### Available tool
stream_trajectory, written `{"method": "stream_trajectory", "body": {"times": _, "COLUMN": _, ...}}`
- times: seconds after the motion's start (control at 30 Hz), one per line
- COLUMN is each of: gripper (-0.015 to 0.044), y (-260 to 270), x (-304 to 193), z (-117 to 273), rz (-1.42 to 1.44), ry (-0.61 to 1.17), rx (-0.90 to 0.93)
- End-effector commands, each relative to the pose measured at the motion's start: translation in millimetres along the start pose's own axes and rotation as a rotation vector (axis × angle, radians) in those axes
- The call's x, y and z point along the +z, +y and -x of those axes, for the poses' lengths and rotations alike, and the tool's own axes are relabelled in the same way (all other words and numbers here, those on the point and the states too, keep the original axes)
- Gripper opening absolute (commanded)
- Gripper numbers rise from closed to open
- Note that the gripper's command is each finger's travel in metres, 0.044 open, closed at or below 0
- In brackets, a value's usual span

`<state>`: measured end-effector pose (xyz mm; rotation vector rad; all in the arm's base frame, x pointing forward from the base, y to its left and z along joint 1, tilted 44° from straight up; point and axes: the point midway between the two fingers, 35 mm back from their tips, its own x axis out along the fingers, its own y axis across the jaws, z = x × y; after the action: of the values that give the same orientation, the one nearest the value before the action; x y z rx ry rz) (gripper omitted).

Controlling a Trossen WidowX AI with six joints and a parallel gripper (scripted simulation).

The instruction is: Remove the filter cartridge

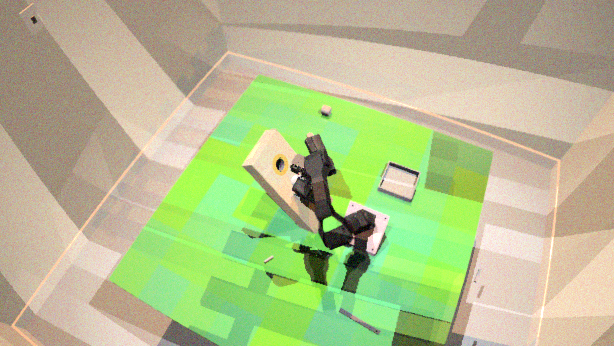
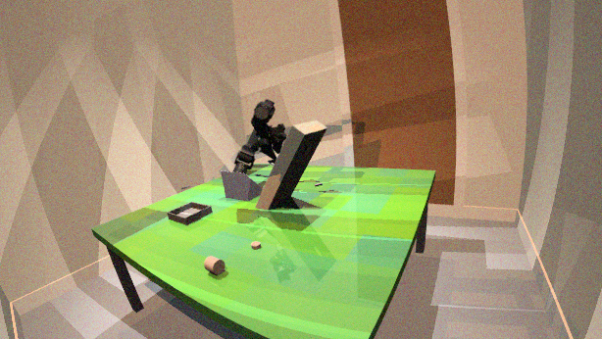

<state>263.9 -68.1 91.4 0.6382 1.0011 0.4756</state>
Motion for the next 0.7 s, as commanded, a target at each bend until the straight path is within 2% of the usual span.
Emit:
{"method": "stream_trajectory", "body": {"times": 0.0, "gripper": 0.0192, "y": -1, "x": 0, "z": 0, "rz": 0.003, "ry": 0.002, "rx": -0.004}}
{"method": "stream_trajectory", "body": {"times": 0.03, "gripper": 0.0186, "y": -1, "x": 0, "z": 0, "rz": 0.003, "ry": 0.002, "rx": -0.004}}
{"method": "stream_trajectory", "body": {"times": 0.27, "gripper": 0.0002, "y": 0, "x": 8, "z": 4, "rz": 0.002, "ry": 0.001, "rx": -0.002}}
{"method": "stream_trajectory", "body": {"times": 0.53, "gripper": 0.0, "y": -1, "x": 23, "z": 14, "rz": 0.0, "ry": 0.0, "rx": -0.002}}
{"method": "stream_trajectory", "body": {"times": 0.67, "gripper": 0.0, "y": -3, "x": 26, "z": 31, "rz": -0.001, "ry": 0.002, "rx": -0.008}}
